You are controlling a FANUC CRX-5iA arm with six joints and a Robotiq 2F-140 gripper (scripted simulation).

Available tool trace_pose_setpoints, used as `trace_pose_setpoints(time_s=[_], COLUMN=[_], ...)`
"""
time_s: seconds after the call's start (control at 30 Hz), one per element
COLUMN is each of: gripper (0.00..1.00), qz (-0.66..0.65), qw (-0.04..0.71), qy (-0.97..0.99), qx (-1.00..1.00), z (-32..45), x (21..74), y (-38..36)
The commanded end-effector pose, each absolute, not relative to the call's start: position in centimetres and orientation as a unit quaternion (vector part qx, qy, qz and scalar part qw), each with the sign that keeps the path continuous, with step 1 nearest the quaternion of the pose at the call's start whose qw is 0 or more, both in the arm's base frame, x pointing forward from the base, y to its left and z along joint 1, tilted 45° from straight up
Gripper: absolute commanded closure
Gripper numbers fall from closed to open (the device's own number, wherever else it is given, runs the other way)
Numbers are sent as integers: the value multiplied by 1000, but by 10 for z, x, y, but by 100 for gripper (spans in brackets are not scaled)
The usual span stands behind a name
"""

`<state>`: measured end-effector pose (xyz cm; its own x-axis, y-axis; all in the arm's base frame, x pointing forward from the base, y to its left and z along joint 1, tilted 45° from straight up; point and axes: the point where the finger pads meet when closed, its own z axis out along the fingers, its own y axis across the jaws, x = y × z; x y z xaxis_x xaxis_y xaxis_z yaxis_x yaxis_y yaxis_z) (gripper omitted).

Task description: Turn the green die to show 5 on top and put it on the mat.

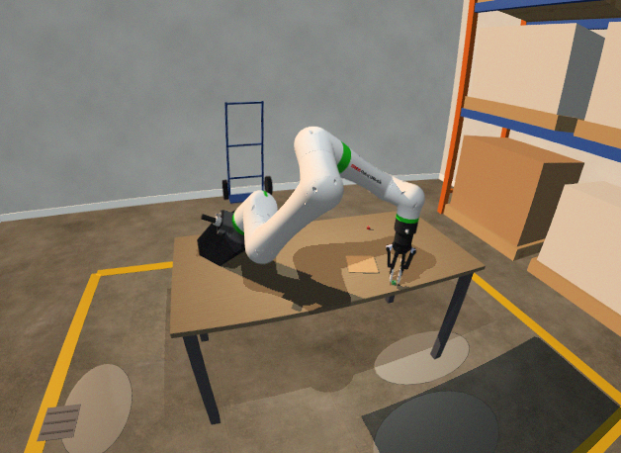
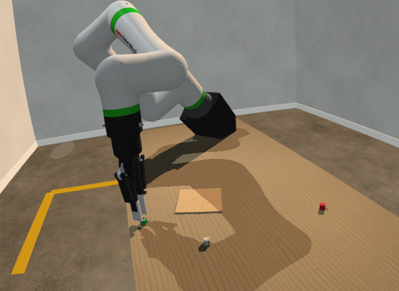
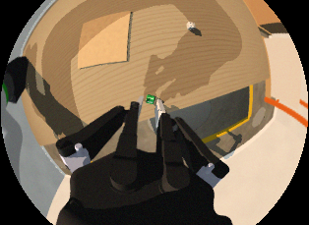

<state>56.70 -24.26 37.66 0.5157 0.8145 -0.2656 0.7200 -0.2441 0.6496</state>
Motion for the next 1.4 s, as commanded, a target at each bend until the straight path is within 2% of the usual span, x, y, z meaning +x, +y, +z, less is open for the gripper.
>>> trace_pose_setpoints(time_s=[0.0, 1.37], gripper=[73, 73], qz=[63, 63], qw=[374, 374], qy=[488, 488], qx=[786, 786], z=[377, 363], x=[567, 576], y=[-242, -253])
